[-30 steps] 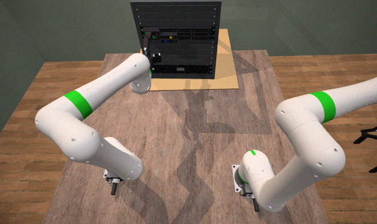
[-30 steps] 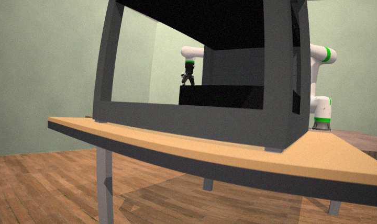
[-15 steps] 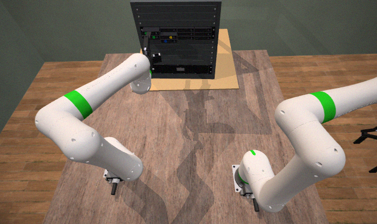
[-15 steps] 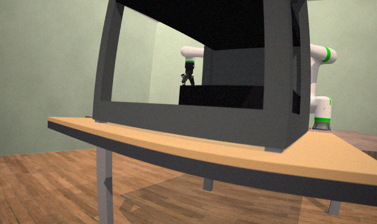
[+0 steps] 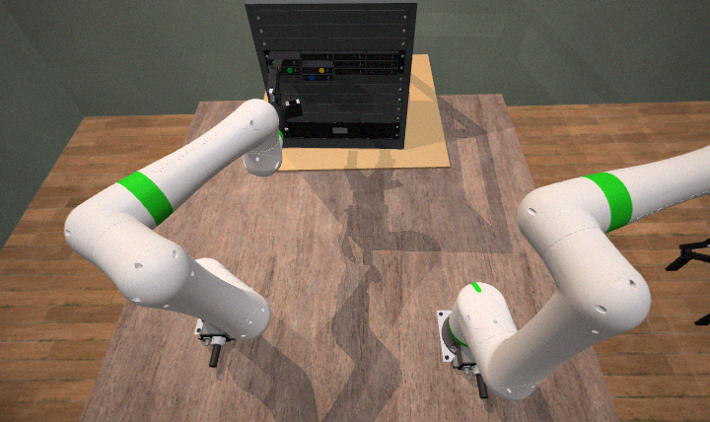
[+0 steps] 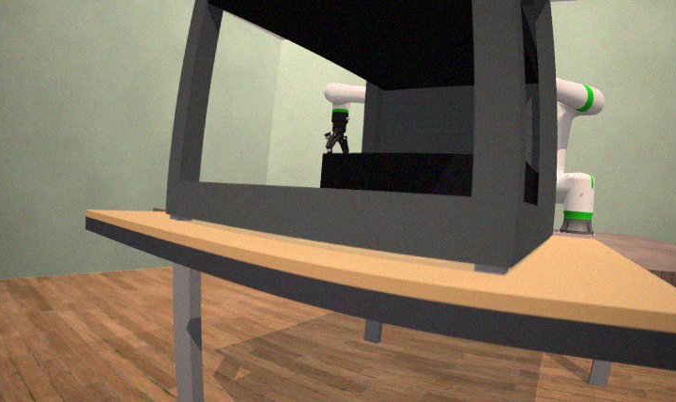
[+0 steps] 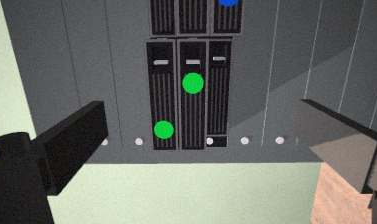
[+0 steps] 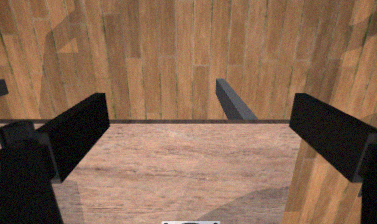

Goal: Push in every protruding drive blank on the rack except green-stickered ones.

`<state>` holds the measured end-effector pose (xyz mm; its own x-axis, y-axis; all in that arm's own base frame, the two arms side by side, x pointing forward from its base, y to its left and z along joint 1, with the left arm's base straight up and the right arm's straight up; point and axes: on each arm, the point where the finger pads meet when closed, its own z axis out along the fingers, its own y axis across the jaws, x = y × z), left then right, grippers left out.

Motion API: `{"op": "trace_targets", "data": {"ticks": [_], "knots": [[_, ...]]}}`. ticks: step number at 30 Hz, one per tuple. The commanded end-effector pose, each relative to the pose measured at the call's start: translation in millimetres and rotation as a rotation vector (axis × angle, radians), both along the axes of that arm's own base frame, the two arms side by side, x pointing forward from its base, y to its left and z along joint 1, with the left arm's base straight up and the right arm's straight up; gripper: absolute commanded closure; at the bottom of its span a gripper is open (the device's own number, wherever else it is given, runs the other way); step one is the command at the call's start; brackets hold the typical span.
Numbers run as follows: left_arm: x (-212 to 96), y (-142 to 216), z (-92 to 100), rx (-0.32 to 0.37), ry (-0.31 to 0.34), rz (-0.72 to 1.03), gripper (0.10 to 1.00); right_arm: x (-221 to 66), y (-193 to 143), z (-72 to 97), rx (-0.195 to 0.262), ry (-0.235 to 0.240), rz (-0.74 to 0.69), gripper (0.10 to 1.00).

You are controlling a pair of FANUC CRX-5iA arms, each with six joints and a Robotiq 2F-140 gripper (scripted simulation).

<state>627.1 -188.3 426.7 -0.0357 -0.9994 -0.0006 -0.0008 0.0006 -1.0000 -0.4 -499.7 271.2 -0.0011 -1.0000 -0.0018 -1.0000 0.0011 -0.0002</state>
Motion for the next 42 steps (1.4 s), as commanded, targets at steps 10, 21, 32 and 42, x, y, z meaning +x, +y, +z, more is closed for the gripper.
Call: {"op": "trace_targets", "data": {"ticks": [10, 21, 32, 42], "knots": [[1.5, 39.4, 25.7, -0.001, -0.001, 0.000, 0.098, -0.1, -0.3, 0.8, -0.002, 0.000, 0.000, 0.098], [1.5, 39.4, 25.7, -0.001, -0.001, 0.000, 0.098, -0.1, -0.3, 0.8, -0.002, 0.000, 0.000, 0.098], [1.5, 39.4, 25.7, -0.001, -0.001, 0.000, 0.098, -0.1, -0.3, 0.8, -0.002, 0.000, 0.000, 0.098], [1.5, 39.4, 25.7, -0.001, -0.001, 0.000, 0.098, -0.1, -0.3, 0.8, -0.002, 0.000, 0.000, 0.098]]}}
